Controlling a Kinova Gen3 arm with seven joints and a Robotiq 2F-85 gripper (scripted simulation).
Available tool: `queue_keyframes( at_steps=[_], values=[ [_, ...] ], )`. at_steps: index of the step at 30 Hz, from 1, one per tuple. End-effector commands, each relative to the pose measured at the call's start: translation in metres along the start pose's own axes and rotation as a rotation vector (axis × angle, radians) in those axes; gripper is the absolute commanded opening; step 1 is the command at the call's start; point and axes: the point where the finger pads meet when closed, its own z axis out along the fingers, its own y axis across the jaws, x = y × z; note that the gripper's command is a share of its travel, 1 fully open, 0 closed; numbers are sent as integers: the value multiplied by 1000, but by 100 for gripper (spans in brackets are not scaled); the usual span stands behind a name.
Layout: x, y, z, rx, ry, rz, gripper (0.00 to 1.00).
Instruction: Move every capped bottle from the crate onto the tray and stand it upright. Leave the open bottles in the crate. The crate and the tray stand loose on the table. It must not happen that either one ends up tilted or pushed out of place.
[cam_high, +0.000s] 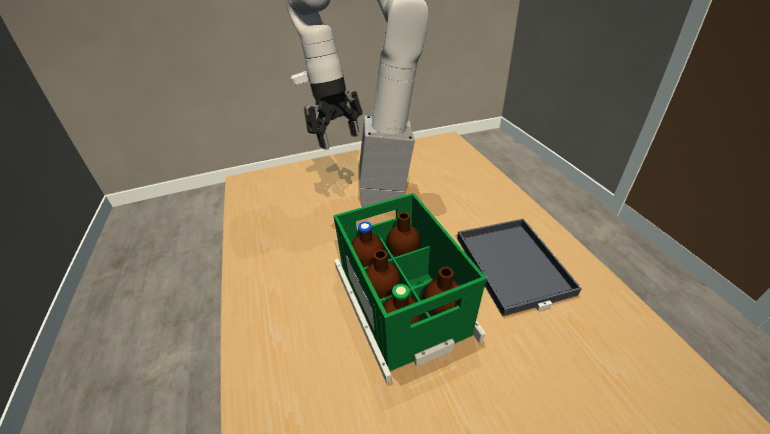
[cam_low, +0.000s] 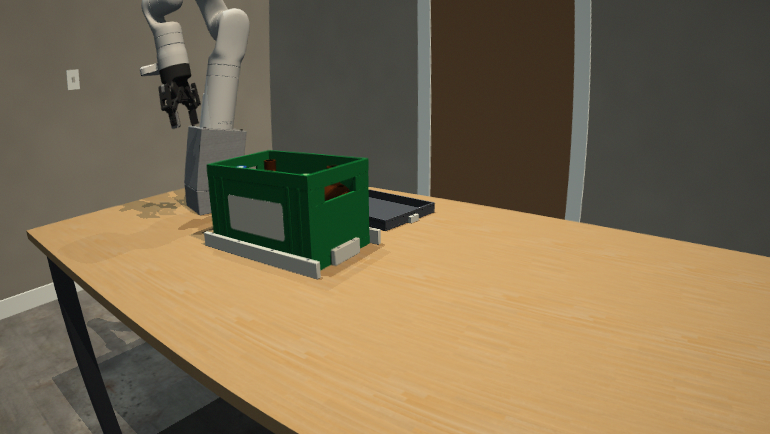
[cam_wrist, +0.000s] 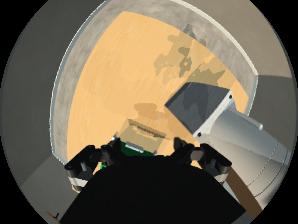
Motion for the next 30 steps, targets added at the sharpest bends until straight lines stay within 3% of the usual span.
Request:
queue_keyframes(
  at_steps=[1,3,17,20,30],
  values=[
    [-11,3,9,-24,3,-50,100],
    [-7,0,5,-10,2,-33,100],
    [-47,-14,24,-30,27,-209,100],
    [-44,-16,22,-20,23,-191,100],
    [-74,-28,30,-35,41,-317,100]
  ],
)
